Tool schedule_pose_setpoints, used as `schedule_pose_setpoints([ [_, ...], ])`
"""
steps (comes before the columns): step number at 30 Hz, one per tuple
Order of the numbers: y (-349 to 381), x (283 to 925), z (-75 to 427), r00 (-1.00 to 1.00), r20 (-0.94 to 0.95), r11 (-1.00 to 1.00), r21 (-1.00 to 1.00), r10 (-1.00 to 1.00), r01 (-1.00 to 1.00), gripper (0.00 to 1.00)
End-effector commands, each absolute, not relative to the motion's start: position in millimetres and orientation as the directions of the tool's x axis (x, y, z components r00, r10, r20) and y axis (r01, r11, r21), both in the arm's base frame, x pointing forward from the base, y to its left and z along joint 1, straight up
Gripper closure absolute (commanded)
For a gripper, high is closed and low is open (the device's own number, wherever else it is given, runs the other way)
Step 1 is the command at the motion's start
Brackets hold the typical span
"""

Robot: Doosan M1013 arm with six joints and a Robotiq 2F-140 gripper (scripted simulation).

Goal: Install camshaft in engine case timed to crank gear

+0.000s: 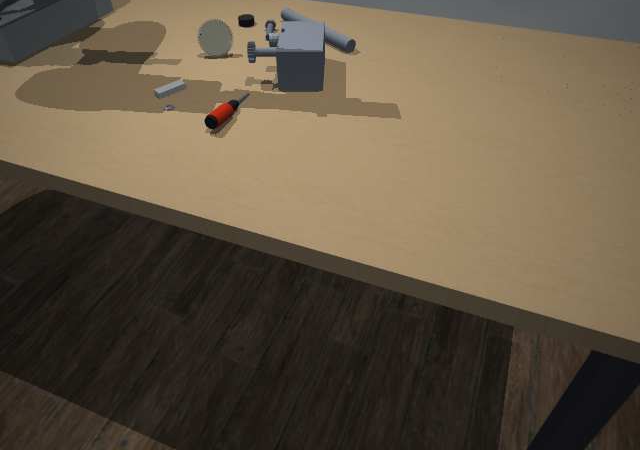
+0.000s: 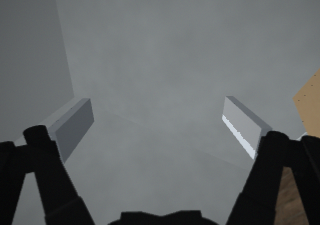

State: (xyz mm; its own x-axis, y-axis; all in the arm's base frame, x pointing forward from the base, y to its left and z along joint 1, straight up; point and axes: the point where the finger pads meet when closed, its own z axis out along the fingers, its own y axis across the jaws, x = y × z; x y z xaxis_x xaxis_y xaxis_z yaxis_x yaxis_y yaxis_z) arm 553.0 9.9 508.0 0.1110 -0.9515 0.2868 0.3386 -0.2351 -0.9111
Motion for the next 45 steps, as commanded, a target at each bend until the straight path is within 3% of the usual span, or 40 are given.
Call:
schedule_pose_setpoints([
  [1,9.8,553.0,508.0,0.111,0.287,-0.235,-0.911,-0.952,0.339,0.00],
  [24,3.0,555.3,510.9,0.100,0.248,-0.202,-0.920,-0.964,0.336,0.00],
  [31,-46.9,568.3,524.2,0.024,-0.046,0.051,-0.940,-0.999,0.338,0.00],
  [34,-46.9,568.3,524.2,0.024,-0.046,0.051,-0.940,-0.999,0.338,0.00],
  [40,-99.7,576.3,523.4,-0.043,-0.369,0.328,-0.868,-0.928,0.373,0.00],
  [45,-114.7,577.6,520.1,-0.058,-0.461,0.405,-0.827,-0.885,0.389,0.00],
])
